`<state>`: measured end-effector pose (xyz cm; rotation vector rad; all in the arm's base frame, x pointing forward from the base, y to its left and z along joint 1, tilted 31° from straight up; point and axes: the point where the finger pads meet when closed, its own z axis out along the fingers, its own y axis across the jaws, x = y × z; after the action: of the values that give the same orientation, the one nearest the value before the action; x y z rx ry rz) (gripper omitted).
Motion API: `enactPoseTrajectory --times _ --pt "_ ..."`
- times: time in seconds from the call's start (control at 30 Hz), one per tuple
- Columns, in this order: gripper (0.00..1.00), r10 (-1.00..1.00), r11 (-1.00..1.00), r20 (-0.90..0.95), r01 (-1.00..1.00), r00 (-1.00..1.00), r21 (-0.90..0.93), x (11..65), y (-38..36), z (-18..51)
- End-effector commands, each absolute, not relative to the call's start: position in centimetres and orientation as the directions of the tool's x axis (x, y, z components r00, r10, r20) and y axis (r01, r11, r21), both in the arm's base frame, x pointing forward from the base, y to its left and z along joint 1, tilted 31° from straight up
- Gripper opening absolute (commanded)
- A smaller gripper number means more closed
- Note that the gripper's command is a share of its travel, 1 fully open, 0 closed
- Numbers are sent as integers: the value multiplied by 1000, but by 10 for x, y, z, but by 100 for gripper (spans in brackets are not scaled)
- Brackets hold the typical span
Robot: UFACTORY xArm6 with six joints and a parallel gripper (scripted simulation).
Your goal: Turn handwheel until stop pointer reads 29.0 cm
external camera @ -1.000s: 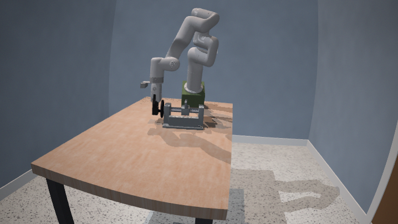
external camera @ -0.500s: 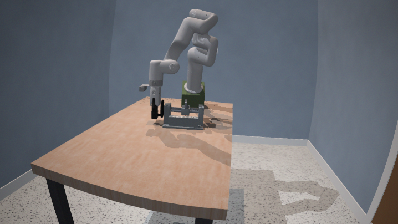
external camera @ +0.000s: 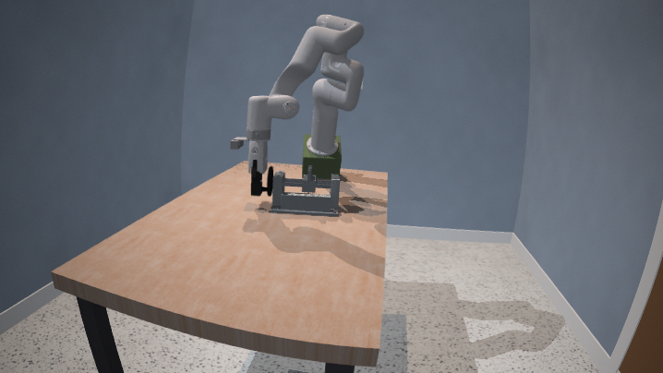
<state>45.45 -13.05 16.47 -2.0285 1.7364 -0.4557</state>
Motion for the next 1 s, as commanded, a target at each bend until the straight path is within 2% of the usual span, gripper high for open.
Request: enactPoseTrajectory --times 0.0,0.53,0.97 --pt "6 -987 -122 -27 -847 159 -518 454 -132 178" --pt "6 -987 -122 -27 -847 159 -518 429 -137 201" --pt "6 -987 -122 -27 -847 159 -518 399 -142 192"
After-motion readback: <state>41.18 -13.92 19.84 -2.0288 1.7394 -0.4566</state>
